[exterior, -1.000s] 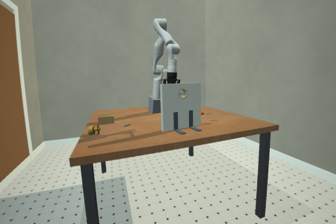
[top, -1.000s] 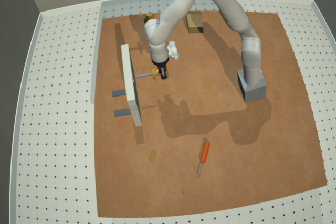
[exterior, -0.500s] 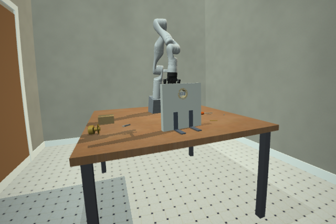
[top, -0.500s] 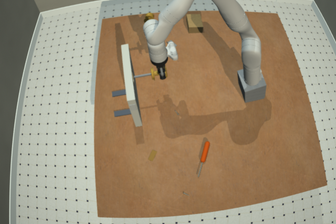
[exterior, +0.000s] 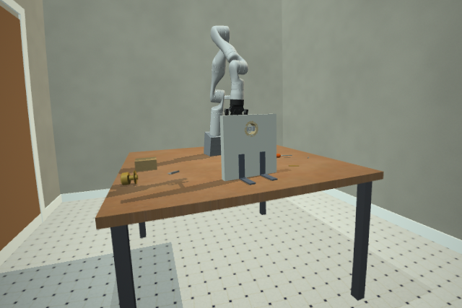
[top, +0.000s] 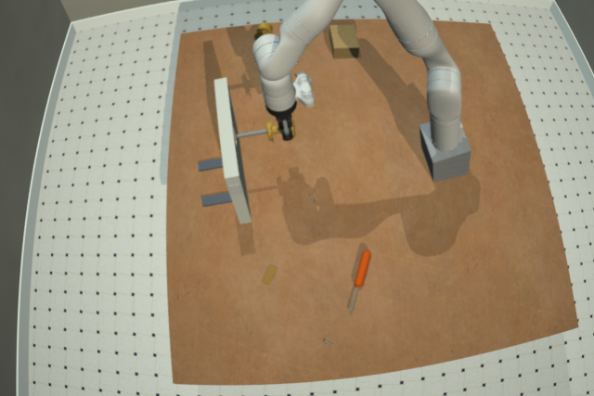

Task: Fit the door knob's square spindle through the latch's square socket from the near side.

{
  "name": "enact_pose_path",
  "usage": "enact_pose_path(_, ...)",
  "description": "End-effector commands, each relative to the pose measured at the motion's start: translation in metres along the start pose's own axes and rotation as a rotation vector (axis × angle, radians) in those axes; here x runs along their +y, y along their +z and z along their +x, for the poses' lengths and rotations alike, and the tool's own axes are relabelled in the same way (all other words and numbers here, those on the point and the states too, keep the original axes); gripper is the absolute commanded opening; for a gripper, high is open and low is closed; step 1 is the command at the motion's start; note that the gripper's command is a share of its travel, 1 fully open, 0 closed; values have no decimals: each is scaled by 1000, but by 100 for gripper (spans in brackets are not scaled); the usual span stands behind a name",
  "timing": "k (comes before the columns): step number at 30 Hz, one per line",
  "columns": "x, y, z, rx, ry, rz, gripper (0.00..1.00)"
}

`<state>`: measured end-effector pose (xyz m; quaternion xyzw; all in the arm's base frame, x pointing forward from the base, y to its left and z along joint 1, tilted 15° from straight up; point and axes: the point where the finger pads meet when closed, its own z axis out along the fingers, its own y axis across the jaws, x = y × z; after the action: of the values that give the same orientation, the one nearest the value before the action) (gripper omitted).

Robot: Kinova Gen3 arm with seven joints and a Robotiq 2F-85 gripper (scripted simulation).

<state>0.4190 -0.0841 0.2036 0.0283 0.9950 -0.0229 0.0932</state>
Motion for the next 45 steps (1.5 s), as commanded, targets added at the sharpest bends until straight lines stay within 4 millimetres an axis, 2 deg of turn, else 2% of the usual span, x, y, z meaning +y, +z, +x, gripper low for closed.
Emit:
enact_pose_path(1,0,-1,-1,-2,0,0,63)
enact_pose_path(45,0,-1,-10,-2,0,0,63)
